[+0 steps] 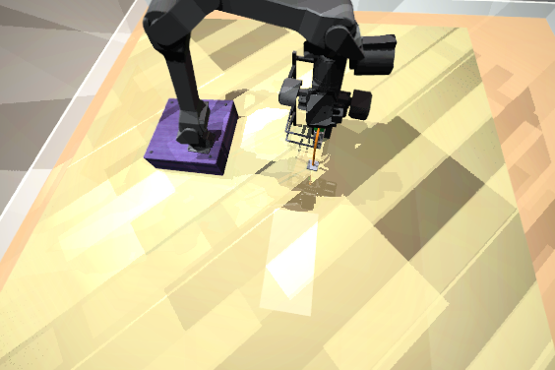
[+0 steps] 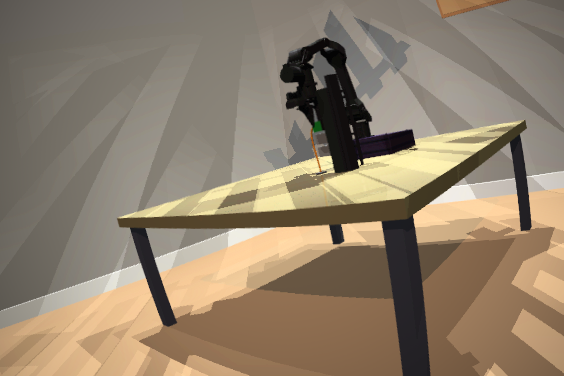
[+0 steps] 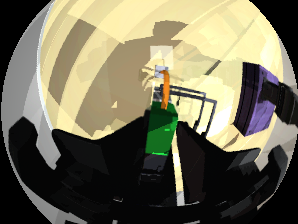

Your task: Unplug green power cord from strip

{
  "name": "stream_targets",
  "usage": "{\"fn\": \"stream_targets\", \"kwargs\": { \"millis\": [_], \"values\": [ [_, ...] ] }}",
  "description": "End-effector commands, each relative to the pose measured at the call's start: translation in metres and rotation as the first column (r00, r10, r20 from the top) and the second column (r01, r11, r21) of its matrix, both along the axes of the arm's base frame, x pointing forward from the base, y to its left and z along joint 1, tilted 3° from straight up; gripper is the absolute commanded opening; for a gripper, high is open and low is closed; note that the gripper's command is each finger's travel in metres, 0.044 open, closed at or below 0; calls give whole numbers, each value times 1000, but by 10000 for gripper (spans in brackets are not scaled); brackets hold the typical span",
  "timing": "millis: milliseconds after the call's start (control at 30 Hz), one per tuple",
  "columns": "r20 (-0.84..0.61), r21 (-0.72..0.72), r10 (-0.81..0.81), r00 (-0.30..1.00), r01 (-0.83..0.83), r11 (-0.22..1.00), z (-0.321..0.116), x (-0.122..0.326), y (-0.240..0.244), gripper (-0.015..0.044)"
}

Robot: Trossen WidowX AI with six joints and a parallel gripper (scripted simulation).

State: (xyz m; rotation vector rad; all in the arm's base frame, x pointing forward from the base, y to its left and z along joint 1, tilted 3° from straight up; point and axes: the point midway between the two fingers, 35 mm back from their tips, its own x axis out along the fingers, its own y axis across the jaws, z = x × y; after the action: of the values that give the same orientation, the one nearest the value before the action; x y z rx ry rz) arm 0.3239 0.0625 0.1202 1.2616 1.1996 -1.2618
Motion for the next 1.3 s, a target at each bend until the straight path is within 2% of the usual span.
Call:
{"fn": "stream_targets", "kwargs": {
  "millis": [0,67,333,1267],
  "values": [
    [0,0,0,1000,0,1000,0,0,0,107],
    [0,0,0,1000,0,1000,0,0,0,55],
    [0,0,0,1000,0,1000,0,0,0,2],
    [-1,-5,-3,1000,3,1000,-1,-1,-42,0]
  ]
}}
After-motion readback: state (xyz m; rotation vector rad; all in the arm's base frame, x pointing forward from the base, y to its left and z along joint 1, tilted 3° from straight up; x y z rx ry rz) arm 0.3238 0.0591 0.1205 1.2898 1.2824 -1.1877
